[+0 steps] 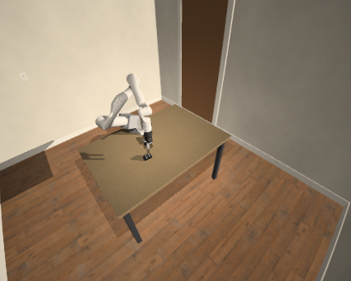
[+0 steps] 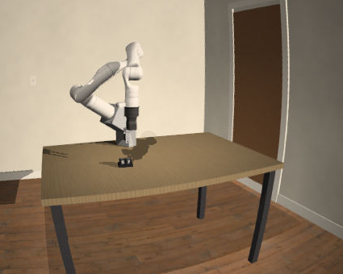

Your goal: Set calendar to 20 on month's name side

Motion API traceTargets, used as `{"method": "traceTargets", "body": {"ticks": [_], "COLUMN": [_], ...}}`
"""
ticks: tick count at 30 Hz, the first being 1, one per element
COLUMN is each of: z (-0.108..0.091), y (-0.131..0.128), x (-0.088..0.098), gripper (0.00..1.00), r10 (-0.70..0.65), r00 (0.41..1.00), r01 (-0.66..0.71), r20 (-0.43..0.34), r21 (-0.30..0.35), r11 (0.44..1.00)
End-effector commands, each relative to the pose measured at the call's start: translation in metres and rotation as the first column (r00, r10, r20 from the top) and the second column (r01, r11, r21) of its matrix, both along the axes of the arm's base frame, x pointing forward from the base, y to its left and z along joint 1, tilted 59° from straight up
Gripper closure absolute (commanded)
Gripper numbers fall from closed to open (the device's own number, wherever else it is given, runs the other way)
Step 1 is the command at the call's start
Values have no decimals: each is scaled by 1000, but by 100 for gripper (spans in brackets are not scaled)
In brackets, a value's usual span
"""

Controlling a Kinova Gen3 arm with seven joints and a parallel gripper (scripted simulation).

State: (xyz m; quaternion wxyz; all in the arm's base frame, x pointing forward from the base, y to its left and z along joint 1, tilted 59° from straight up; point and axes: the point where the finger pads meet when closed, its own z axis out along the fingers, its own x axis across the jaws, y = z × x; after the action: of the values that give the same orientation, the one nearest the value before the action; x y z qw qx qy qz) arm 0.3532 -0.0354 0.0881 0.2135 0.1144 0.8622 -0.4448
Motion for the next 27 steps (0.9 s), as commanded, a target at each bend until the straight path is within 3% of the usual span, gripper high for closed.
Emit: {"method": "traceTargets", "body": {"ticks": [1,10,27], "z": [5,22,25], "y": [14,41,45], "x": [0,-10,-11], "gripper": [0,0,0], "r10": [15,15,15], "r00": [1000,1000,1000], "r01": [-15,-15,-15], "r20": [1,1,1], "r21": [7,7,7], "r11": [1000,1000,1000]}}
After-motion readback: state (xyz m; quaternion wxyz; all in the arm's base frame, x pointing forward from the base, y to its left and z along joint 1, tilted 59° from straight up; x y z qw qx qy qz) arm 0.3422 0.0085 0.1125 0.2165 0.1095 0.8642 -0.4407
